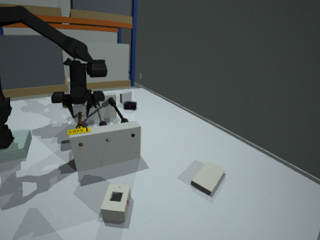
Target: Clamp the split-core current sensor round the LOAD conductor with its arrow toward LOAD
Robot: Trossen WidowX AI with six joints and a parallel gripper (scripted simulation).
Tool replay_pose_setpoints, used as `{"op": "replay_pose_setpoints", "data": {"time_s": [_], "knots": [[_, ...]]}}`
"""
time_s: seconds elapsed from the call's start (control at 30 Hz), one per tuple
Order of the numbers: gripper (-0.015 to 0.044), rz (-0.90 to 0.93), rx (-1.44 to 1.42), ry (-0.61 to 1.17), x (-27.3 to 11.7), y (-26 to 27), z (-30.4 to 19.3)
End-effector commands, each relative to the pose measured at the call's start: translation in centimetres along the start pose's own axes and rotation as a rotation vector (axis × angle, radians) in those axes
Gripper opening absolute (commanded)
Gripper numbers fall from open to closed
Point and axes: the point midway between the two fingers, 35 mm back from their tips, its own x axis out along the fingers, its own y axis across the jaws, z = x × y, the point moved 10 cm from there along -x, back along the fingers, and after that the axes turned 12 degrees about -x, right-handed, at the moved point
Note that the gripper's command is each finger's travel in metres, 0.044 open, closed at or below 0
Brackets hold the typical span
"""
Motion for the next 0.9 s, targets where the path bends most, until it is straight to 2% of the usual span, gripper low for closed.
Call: {"op": "replay_pose_setpoints", "data": {"time_s": [0.0, 0.23, 0.87], "knots": [[0.0079, 0.001, 0.000, 0.000, -0.03, 0.01, 0.00], [0.0250, 0.001, 0.000, 0.000, -0.03, 0.01, 0.00], [0.0250, 0.001, 0.000, 0.000, -0.03, 0.01, 0.00]]}}
